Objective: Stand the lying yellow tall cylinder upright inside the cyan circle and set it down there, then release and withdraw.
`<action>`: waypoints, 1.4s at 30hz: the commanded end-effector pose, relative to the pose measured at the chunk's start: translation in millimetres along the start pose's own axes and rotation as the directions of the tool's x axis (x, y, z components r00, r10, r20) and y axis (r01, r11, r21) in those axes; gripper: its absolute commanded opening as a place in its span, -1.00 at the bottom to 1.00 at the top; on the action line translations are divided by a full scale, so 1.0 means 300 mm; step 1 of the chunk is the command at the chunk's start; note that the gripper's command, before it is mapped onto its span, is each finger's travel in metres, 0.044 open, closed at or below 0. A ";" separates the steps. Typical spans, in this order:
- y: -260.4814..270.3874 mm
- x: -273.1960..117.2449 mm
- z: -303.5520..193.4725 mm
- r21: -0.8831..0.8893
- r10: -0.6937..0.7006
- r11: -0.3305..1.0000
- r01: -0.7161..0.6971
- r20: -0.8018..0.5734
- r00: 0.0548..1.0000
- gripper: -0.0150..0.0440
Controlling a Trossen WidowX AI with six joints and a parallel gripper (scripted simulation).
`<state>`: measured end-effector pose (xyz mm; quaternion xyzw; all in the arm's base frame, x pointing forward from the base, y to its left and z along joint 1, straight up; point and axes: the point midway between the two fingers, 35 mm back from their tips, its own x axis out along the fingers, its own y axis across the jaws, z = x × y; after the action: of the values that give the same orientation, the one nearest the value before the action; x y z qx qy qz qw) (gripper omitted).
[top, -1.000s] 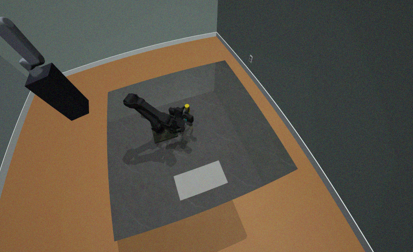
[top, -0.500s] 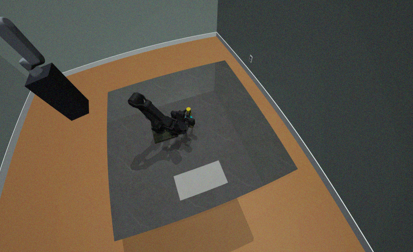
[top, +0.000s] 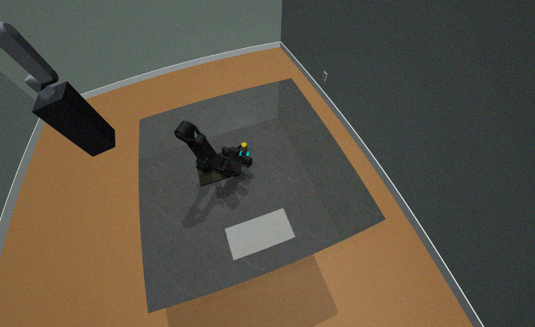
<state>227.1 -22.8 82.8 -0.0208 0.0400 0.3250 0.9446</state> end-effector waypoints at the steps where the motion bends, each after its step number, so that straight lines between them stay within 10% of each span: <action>1: 0.018 0.001 -0.026 0.002 0.004 1.000 -0.004 0.003 1.000 -0.14; 30: 0.030 0.000 -0.108 0.005 0.000 1.000 0.000 -0.001 1.000 -0.14; 42: 0.030 0.000 -0.108 0.005 0.000 1.000 0.000 -0.001 1.000 0.86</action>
<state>220.2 -18.4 50.2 -0.0168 0.0430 0.3240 0.9449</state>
